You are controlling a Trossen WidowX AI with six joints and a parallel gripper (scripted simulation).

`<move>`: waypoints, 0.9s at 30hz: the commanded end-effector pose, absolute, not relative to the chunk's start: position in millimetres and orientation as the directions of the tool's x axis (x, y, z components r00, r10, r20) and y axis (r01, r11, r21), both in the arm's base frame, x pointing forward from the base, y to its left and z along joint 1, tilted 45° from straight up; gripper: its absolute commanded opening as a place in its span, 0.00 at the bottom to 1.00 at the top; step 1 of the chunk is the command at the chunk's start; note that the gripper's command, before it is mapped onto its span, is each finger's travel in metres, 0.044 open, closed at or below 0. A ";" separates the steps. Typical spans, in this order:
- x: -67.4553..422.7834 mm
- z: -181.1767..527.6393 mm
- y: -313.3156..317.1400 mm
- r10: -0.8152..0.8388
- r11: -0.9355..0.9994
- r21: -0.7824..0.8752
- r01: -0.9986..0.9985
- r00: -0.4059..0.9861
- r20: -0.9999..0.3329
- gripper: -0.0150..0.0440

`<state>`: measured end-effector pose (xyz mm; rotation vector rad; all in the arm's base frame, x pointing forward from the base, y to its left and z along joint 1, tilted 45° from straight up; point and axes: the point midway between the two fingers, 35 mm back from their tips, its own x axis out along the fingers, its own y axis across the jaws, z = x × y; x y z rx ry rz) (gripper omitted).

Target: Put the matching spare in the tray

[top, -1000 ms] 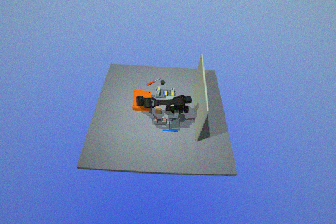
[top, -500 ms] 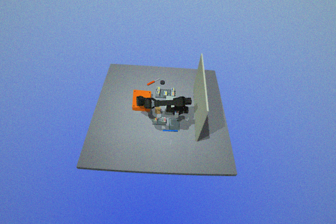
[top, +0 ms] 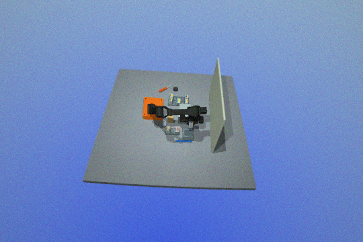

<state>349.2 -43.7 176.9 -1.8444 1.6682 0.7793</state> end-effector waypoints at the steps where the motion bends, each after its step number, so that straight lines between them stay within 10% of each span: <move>1: 350.0 174.9 -45.7 -0.692 -0.102 -0.005 -0.995 0.074 -0.718 0.25; 27: 353.6 159.6 -60.5 -0.691 -0.102 -0.005 -0.995 0.075 -0.719 0.25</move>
